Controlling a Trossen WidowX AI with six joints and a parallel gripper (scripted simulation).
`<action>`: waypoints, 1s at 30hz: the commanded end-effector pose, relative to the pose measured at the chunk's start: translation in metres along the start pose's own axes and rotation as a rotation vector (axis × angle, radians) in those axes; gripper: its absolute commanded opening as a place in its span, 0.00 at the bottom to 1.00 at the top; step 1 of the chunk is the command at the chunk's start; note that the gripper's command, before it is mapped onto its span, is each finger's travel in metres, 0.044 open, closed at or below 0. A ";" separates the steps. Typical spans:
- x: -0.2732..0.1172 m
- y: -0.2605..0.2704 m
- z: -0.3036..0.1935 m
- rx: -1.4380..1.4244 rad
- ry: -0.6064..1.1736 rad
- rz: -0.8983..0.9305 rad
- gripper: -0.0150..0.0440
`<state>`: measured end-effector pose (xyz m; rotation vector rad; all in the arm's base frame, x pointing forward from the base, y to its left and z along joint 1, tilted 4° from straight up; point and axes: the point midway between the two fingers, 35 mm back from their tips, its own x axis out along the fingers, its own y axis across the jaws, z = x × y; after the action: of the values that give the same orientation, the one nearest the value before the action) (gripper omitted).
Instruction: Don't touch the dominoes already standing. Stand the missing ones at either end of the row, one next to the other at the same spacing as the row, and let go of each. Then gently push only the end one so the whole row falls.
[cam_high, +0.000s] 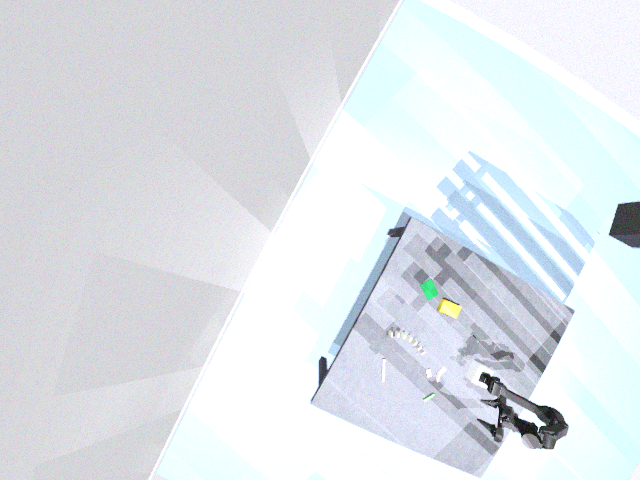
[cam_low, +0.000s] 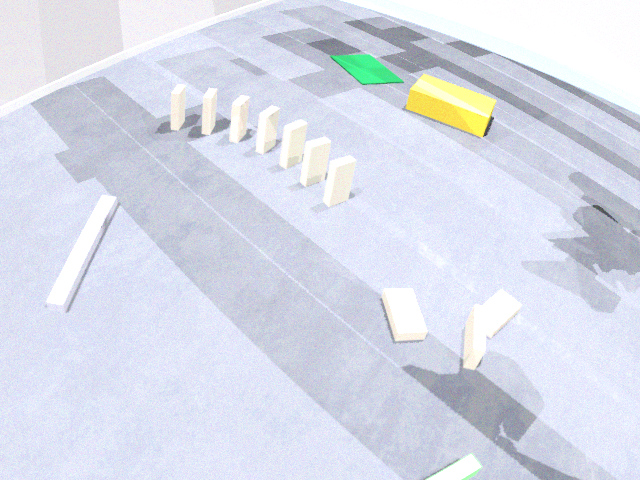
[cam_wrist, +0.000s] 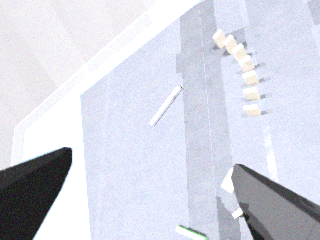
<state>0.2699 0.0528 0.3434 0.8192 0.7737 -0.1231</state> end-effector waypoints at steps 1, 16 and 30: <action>0.067 -0.013 -0.017 0.057 0.121 -0.148 1.00; 0.256 -0.135 -0.124 0.262 0.372 -0.787 1.00; 0.295 -0.179 -0.159 0.264 0.373 -0.796 1.00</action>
<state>0.3272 0.0950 -0.0218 0.7485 1.4353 -0.8045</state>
